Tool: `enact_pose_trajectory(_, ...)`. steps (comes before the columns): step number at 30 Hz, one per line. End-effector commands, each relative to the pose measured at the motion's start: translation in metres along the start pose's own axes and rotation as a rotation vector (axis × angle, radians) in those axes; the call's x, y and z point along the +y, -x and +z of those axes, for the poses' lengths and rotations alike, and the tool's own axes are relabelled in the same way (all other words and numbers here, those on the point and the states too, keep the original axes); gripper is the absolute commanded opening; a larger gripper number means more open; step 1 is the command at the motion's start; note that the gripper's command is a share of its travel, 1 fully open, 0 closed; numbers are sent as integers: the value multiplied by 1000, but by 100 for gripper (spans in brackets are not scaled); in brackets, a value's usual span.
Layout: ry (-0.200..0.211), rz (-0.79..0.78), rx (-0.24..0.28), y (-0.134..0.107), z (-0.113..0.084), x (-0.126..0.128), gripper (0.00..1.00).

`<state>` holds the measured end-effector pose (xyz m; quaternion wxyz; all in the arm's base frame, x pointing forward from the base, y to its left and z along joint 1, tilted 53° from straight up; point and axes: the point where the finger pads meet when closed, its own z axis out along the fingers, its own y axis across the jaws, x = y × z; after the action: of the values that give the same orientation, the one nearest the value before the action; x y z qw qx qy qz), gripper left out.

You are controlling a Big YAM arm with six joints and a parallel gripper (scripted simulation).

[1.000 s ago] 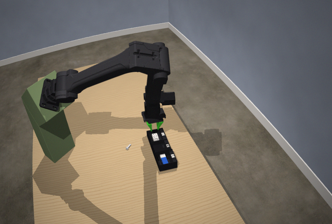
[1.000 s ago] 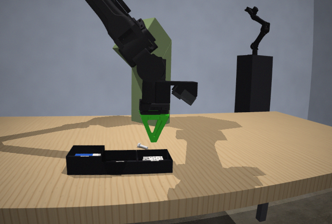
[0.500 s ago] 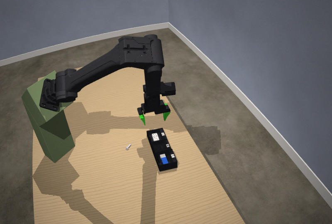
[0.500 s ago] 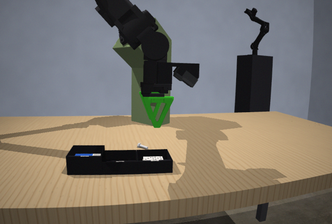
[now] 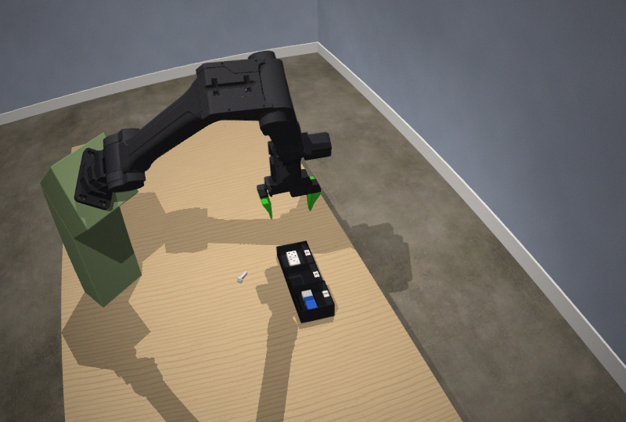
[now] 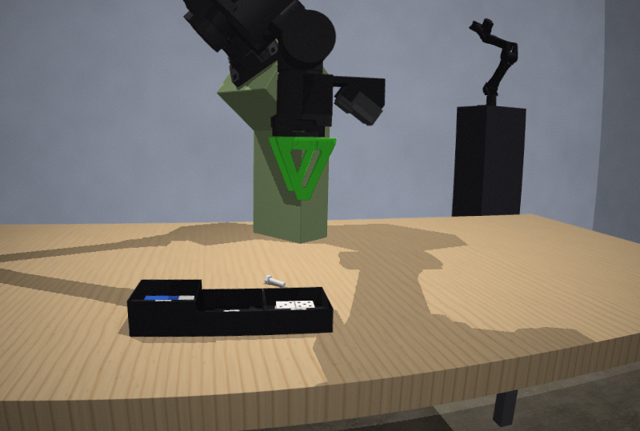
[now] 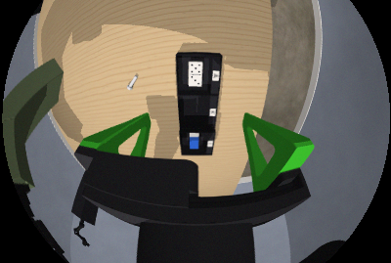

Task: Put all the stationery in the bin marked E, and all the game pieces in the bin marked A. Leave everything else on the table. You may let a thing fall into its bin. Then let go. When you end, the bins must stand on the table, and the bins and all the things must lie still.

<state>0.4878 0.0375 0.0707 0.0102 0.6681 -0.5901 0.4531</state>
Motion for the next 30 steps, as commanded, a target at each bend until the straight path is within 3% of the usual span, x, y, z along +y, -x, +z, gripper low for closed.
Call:
enact_pose_trajectory(1, -17, 24, -11, 4, -18, -9, 100)
enact_pose_trajectory(11, -18, 27, -13, 3, -57, -10, 100)
enact_pose_trajectory(13, -18, 26, -13, 3, -58, -10, 100)
enact_pose_trajectory(14, 9, 6, -8, 9, -48, -1, 100)
enact_pose_trajectory(15, 28, 21, 5, -1, -40, 3, 100)
enact_pose_trajectory(30, 21, 19, 3, -2, -39, 4, 100)
